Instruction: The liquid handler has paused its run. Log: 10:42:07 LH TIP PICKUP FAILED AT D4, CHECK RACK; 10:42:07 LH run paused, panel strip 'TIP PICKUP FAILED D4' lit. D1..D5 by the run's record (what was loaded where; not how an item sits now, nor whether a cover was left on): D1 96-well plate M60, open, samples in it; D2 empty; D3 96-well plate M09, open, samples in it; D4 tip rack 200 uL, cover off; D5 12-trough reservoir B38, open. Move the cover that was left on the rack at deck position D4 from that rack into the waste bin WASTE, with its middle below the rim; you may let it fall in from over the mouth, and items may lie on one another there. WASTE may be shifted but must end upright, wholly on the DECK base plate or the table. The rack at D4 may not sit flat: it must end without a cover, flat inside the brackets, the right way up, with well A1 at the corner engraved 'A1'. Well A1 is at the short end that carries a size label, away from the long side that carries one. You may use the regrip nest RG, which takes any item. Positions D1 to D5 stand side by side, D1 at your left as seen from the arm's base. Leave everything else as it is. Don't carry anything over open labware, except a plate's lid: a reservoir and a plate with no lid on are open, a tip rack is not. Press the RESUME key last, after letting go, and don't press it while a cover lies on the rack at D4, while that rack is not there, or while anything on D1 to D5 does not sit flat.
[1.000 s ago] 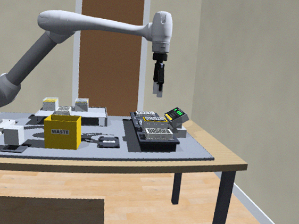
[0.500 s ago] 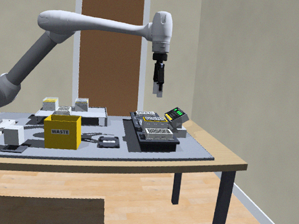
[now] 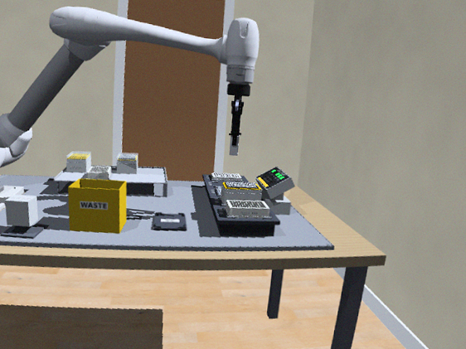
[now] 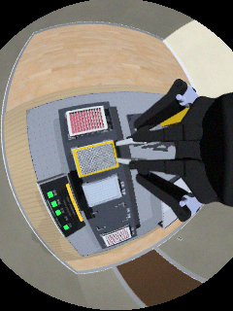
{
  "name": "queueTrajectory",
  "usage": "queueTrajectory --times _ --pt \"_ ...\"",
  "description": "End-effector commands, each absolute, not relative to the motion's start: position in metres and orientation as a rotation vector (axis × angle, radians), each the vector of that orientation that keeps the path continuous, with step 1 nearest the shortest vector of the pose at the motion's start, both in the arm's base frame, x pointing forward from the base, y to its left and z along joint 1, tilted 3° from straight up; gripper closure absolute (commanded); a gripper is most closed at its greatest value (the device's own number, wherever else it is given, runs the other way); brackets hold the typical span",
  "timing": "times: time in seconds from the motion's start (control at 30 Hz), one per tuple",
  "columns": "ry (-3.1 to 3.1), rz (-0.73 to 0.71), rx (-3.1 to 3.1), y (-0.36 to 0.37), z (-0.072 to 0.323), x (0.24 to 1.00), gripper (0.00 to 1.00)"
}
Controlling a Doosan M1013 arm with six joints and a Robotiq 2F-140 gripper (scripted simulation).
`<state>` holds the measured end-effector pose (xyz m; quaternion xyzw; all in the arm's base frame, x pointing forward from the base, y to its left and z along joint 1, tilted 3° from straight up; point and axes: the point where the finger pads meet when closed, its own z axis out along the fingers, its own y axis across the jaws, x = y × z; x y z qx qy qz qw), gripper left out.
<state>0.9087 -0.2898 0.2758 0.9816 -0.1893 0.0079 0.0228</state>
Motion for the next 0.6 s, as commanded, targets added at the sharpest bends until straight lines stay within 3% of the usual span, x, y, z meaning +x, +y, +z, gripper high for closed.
queueTrajectory --times 0.0,0.57 --pt "-0.623 0.038 3.030 -0.296 0.288 0.893 1.00" --pt "-1.070 0.048 2.907 -0.309 0.289 0.819 1.00"
